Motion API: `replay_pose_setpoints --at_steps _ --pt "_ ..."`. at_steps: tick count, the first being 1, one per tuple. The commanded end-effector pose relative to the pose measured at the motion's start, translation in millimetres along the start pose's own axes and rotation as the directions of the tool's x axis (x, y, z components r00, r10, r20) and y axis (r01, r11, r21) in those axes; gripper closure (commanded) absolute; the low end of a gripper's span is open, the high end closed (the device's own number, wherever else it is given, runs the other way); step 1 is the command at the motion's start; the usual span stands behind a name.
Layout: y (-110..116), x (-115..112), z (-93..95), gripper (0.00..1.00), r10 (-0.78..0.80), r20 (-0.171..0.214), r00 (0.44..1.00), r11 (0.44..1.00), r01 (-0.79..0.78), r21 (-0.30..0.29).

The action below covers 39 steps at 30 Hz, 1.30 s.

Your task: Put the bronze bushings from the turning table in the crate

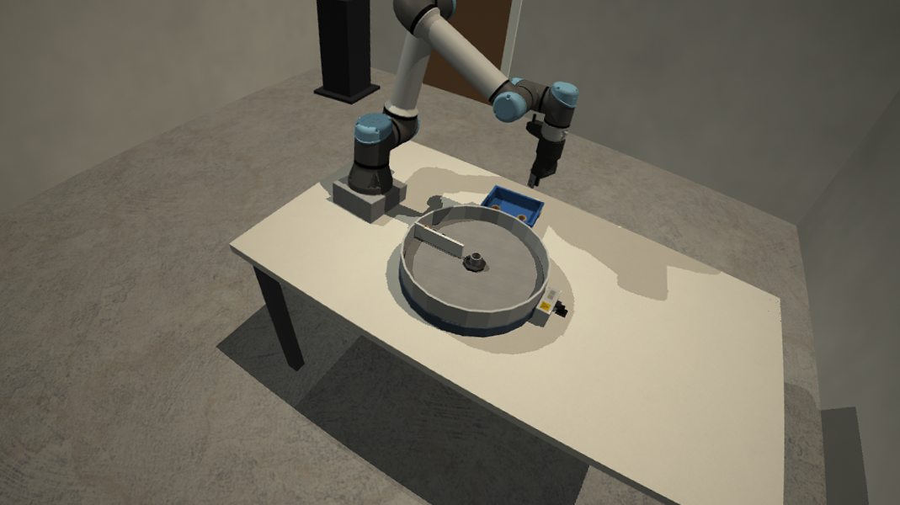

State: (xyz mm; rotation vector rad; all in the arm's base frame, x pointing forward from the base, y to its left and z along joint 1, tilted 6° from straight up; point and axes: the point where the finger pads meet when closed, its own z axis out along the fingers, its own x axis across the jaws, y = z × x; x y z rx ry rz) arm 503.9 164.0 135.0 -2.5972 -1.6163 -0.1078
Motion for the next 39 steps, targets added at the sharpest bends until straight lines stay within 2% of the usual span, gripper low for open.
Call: replay_pose_setpoints --at_steps 1,20,21,25,37,39 --pt "0.3 0.2 -0.6 0.58 0.0 -0.001 1.0 1.0 0.0 -0.001" --pt "0.3 0.2 -0.6 0.58 0.0 -0.001 1.0 1.0 0.0 -0.001" --pt "-2.0 -9.8 0.3 0.6 -0.004 -0.001 1.0 1.0 0.004 -0.001" --pt "-11.6 -49.9 3.9 0.6 -0.019 -0.001 1.0 1.0 0.019 -0.001" --pt "-11.6 -49.9 3.9 0.6 -0.019 -0.001 1.0 1.0 0.019 -0.001" --pt "-16.2 -69.8 5.7 0.6 -0.026 0.0 1.0 1.0 0.026 -0.001"
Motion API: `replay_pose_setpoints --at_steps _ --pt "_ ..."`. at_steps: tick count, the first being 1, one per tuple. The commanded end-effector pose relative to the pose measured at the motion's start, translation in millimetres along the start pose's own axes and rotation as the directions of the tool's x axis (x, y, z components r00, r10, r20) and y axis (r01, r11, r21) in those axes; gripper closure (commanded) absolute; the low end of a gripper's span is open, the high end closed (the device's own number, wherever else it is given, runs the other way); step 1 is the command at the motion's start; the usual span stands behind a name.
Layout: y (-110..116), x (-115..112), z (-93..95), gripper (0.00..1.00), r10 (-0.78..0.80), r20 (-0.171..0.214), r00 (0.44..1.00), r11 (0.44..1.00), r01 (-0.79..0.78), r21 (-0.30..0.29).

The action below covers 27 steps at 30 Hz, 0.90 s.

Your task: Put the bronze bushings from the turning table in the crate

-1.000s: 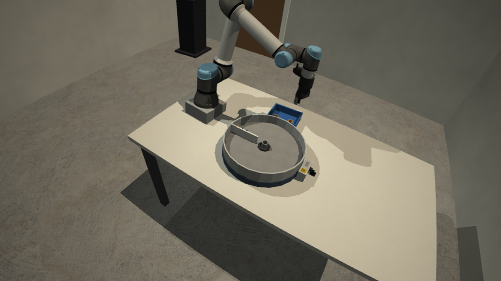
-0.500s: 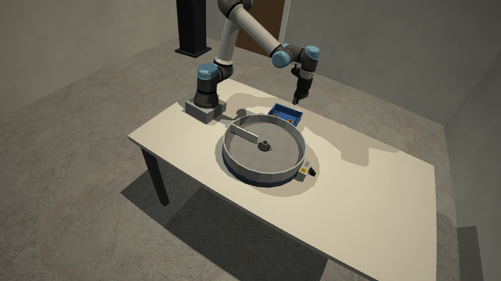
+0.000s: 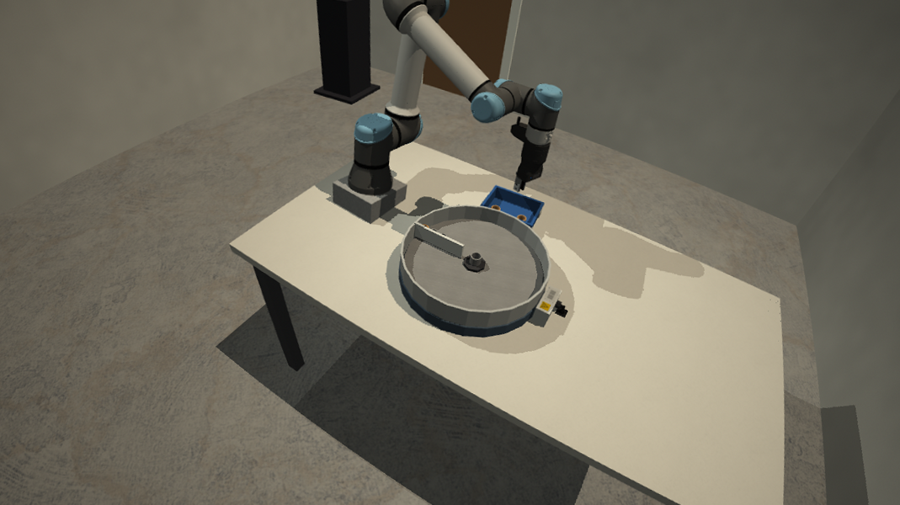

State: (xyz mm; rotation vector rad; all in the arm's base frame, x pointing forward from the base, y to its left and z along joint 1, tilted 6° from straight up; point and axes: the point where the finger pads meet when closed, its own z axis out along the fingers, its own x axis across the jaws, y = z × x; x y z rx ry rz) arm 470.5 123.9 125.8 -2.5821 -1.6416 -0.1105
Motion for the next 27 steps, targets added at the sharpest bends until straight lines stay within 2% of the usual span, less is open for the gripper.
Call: replay_pose_setpoints --at_steps 1,3,15,20,27 --pt "-7.2 -28.3 2.2 0.6 -0.01 0.0 1.0 1.0 0.01 -0.001" --pt "-12.3 -48.2 4.0 0.6 -0.018 0.0 1.0 1.0 0.018 0.0" --pt "-12.3 -48.2 4.0 0.6 -0.018 0.0 1.0 1.0 0.018 0.0" --pt "-25.1 -97.9 8.5 0.6 -0.036 0.001 0.999 0.999 0.036 0.0" --pt "-25.1 -97.9 8.5 0.6 -0.036 0.001 0.999 0.999 0.036 0.0"
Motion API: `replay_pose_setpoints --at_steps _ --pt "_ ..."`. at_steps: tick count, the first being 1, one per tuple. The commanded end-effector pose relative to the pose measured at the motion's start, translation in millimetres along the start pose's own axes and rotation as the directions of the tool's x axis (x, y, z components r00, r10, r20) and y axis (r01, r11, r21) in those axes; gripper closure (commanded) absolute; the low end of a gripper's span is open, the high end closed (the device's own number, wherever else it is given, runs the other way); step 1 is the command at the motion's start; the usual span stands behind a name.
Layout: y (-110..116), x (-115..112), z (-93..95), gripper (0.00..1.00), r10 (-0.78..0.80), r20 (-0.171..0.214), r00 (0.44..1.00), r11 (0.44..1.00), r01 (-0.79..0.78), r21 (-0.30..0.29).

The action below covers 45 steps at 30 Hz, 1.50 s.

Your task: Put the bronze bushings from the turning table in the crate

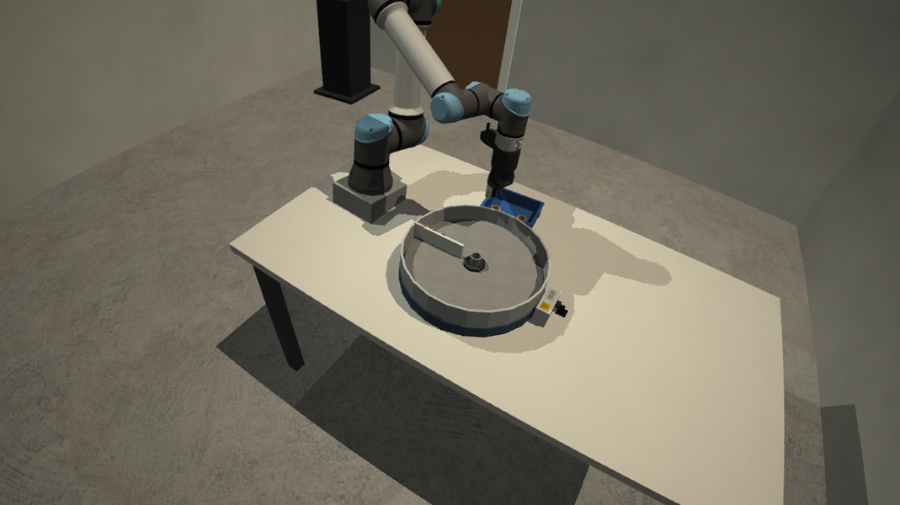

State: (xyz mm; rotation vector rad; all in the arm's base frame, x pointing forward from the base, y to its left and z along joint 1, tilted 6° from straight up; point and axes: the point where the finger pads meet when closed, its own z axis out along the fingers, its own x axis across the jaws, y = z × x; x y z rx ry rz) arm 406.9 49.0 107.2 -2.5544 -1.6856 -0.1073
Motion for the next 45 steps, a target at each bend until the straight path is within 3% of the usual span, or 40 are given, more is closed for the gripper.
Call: replay_pose_setpoints --at_steps 1,5,10,22,27,39,44,45 --pt "0.3 -1.7 -0.9 0.6 -0.002 -0.002 1.0 1.0 0.002 -0.003" --pt "0.3 -1.7 -0.9 0.6 -0.002 -0.002 1.0 1.0 0.002 -0.003" --pt "-14.2 -50.9 3.7 0.6 -0.02 -0.001 1.0 1.0 0.02 -0.003" --pt "-14.2 -50.9 3.7 0.6 -0.02 -0.001 1.0 1.0 0.02 -0.003" --pt "-28.8 -100.2 8.3 0.6 -0.038 -0.001 0.999 0.999 0.038 -0.002" --pt "-28.8 -100.2 8.3 0.6 -0.038 -0.001 0.999 0.999 0.038 -0.002" --pt "-43.4 -149.4 12.9 0.6 -0.056 -0.001 0.998 0.998 0.056 -0.002" --pt "-43.4 -149.4 12.9 0.6 -0.056 -0.001 0.998 0.998 0.056 -0.002"
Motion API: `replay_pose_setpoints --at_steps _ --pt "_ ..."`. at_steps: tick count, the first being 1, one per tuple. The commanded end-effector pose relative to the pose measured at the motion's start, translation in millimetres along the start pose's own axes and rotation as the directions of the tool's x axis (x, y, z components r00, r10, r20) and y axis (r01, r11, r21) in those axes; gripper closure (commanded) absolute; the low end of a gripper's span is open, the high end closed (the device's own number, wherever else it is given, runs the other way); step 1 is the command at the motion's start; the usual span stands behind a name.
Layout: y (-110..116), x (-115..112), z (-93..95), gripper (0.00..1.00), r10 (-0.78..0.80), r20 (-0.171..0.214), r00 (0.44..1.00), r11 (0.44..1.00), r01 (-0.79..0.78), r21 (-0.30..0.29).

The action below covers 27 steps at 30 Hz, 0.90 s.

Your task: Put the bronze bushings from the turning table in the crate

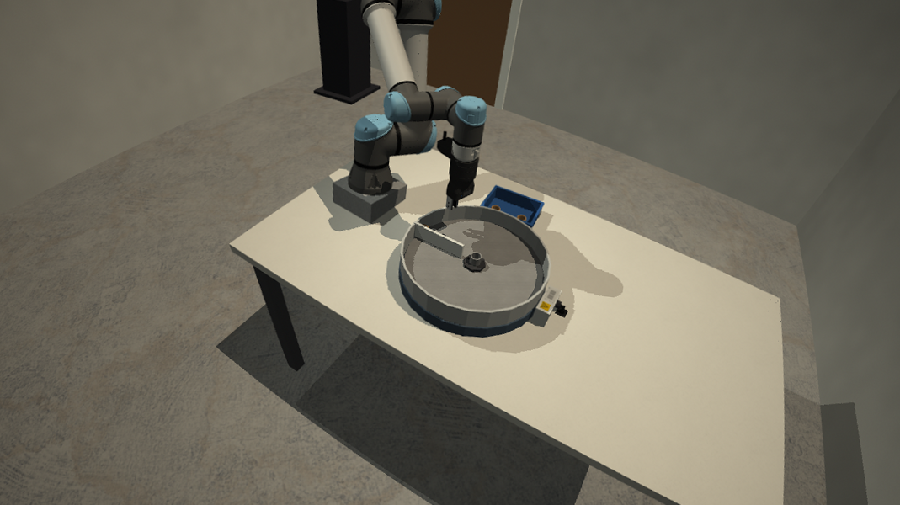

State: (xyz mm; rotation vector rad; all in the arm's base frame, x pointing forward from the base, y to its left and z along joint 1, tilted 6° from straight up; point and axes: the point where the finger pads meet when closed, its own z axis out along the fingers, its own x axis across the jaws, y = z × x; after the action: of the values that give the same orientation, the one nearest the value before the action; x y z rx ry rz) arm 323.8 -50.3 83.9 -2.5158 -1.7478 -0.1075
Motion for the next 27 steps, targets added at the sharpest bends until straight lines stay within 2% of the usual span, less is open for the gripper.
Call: replay_pose_setpoints --at_steps 1,11,16,27 --pt "-7.6 -23.3 1.5 0.6 -0.008 -0.003 1.0 1.0 0.008 -0.002" --pt "-7.6 -23.3 1.5 0.6 -0.008 -0.003 1.0 1.0 0.008 -0.002" --pt "-24.6 -71.8 6.2 0.6 -0.026 -0.002 1.0 1.0 0.026 -0.002" --pt "-24.6 -71.8 6.2 0.6 -0.026 -0.002 1.0 1.0 0.026 -0.002"
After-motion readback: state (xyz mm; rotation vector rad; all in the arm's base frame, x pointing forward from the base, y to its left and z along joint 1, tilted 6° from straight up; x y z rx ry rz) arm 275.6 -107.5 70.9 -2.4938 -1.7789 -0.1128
